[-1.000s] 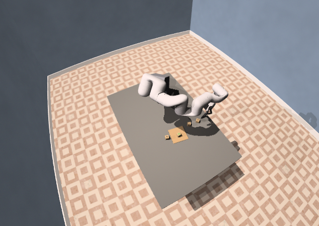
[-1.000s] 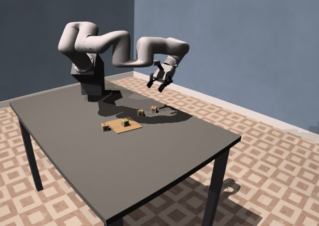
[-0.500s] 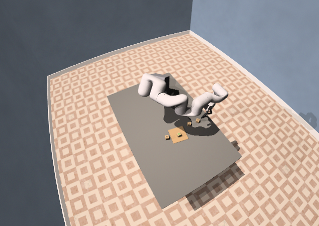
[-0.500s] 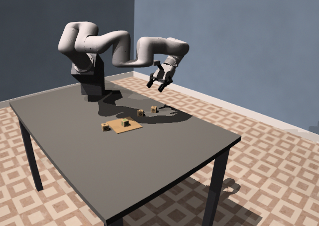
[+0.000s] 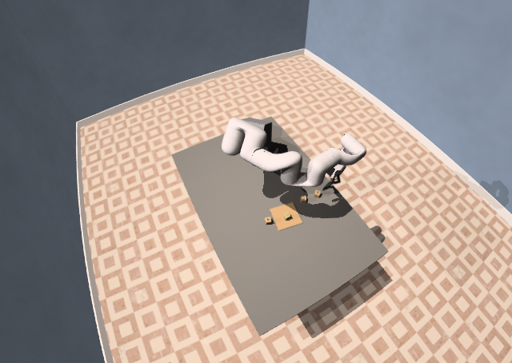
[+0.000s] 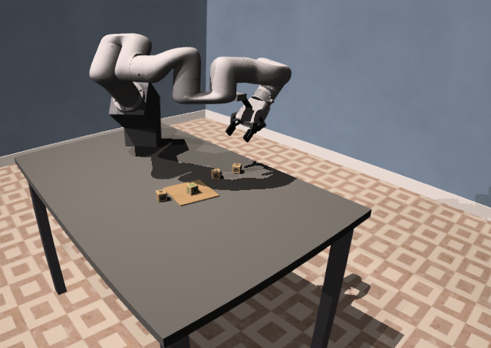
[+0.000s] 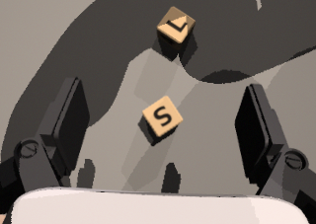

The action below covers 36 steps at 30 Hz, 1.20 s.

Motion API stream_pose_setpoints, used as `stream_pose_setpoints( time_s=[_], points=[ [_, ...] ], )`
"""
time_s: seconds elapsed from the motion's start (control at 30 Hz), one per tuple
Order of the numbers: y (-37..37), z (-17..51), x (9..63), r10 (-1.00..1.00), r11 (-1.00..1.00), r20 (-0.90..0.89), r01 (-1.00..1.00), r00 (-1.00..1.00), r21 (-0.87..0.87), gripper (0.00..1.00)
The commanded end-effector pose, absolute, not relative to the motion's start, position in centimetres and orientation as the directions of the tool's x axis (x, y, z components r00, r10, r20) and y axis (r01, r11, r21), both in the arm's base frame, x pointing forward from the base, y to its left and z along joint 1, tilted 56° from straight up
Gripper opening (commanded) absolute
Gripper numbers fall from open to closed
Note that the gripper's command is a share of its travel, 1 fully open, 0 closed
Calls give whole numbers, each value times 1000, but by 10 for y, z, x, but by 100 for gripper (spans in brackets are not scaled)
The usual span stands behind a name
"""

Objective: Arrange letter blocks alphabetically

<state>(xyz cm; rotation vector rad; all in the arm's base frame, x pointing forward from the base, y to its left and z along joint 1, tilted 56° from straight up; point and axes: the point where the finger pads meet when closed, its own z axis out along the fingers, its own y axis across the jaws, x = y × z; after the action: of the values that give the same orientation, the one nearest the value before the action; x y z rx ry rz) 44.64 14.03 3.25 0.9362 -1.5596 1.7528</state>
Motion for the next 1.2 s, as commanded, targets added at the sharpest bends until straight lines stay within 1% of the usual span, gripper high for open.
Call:
stream_pose_setpoints(
  time_s=[0.0, 0.33, 0.5, 0.7, 1.17],
  points=[
    [142, 33, 446, -19, -125, 823, -816, -567, -565, 100],
    [139, 36, 445, -20, -124, 824, -816, -566, -564, 100],
    [97, 67, 425, -20, -119, 825, -818, -564, -562, 100],
    [74, 82, 411, -13, -122, 824, -817, -567, -564, 100],
    [73, 83, 411, -13, -122, 824, -817, -567, -564, 100]
  ],
)
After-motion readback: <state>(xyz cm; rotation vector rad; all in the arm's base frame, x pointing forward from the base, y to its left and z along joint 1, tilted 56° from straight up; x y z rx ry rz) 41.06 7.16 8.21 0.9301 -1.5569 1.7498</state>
